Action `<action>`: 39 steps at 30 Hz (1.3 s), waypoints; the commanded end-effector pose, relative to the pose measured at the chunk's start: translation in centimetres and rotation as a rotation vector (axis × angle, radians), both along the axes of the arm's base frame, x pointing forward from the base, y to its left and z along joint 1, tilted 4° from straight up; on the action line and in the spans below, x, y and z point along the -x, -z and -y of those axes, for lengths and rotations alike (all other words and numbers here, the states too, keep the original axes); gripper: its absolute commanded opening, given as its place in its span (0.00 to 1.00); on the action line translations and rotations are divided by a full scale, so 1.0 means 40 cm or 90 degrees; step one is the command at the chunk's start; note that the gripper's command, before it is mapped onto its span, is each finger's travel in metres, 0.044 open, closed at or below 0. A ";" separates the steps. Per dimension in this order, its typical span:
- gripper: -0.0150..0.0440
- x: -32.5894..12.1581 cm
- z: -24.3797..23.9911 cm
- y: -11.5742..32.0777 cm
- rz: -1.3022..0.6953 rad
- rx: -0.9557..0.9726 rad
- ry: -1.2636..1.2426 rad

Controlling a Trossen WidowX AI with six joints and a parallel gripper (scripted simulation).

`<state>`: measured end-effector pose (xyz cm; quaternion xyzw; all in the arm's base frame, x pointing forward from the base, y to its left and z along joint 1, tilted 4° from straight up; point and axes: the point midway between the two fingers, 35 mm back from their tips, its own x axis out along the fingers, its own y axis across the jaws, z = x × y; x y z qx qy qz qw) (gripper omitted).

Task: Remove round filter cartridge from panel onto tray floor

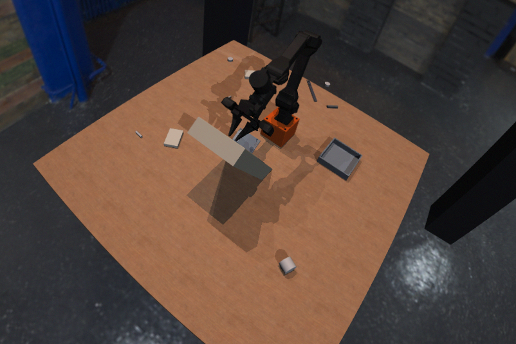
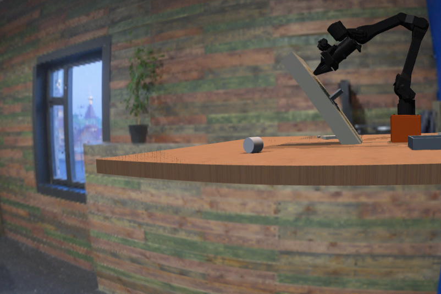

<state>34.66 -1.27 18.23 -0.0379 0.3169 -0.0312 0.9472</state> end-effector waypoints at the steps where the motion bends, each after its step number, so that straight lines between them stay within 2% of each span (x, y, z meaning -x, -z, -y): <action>1: 0.45 -0.003 -0.002 -0.002 0.002 0.001 -0.003; 39: 0.45 -0.010 -0.001 0.002 0.002 0.001 -0.003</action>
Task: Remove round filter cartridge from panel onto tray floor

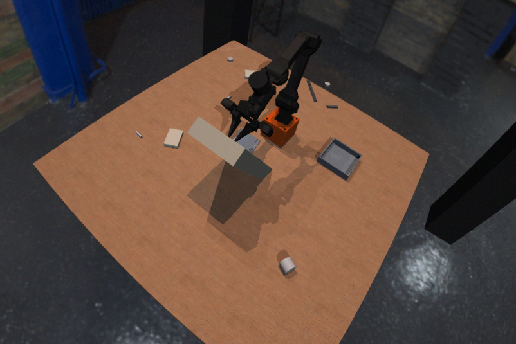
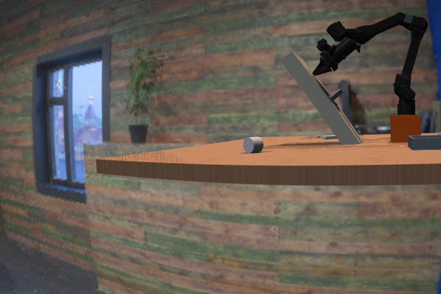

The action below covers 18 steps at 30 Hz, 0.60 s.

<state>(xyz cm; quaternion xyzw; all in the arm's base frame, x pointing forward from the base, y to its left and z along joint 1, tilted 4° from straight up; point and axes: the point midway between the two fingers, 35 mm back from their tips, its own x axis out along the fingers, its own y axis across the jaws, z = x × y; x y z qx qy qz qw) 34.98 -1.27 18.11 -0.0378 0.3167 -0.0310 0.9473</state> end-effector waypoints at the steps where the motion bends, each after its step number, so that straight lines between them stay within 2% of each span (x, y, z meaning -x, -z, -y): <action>1: 0.45 -0.003 -0.001 0.000 0.002 0.002 -0.003; 18: 0.45 -0.021 0.001 0.014 0.002 0.002 -0.003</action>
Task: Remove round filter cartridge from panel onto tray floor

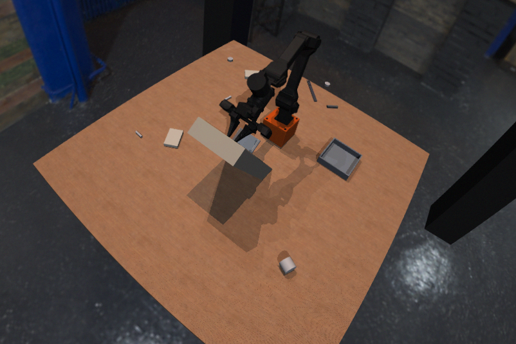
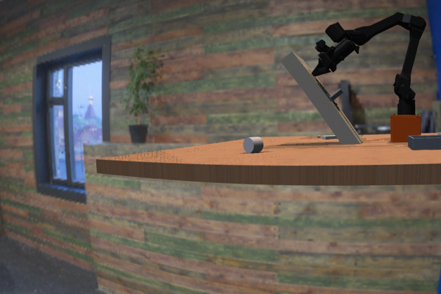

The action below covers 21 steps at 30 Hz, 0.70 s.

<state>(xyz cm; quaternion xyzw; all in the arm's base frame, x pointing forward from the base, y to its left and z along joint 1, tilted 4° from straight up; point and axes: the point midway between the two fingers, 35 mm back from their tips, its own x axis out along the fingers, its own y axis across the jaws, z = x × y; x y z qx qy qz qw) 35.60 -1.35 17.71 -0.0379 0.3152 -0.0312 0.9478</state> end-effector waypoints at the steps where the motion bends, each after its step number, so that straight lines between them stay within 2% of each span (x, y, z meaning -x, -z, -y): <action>1: 0.45 -0.007 0.000 0.004 0.000 0.001 -0.003; 19: 0.45 -0.017 0.001 0.012 0.001 0.001 -0.003; 21: 0.43 -0.009 0.001 0.008 -0.001 0.000 0.000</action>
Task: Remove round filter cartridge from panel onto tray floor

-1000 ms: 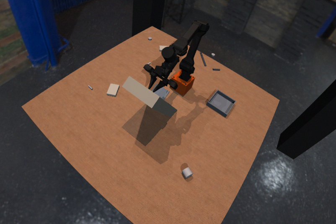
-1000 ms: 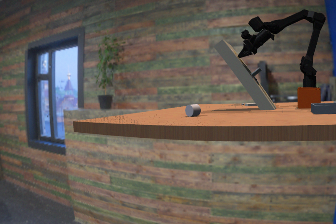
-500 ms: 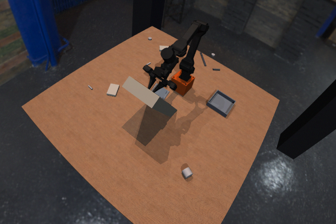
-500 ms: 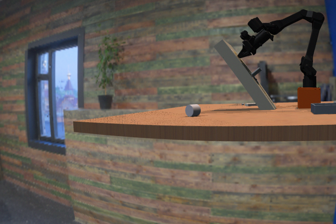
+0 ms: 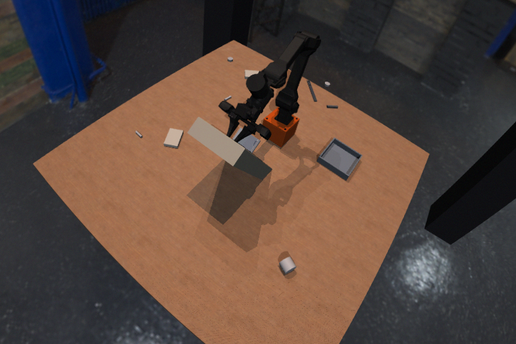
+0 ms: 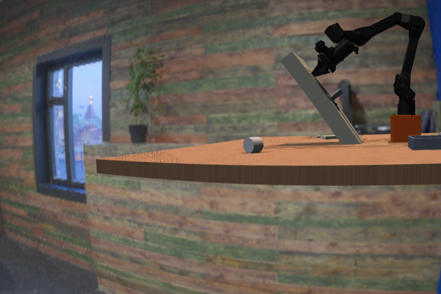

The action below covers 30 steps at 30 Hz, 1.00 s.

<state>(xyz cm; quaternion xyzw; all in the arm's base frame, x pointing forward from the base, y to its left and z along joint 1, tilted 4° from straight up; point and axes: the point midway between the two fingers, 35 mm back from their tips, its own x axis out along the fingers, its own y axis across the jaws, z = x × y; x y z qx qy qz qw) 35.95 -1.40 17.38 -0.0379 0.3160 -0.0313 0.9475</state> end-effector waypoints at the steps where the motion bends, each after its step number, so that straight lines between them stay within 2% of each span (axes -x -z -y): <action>1: 0.42 0.000 0.000 0.000 0.000 0.000 0.000; 7: 0.35 0.000 0.000 0.000 0.000 0.000 0.000; 9: 0.26 0.000 0.000 0.000 0.000 0.000 0.000; 14: 0.25 -0.004 -0.001 0.002 -0.003 0.034 -0.026; 30: 0.25 -0.009 -0.001 0.004 -0.030 0.312 -0.235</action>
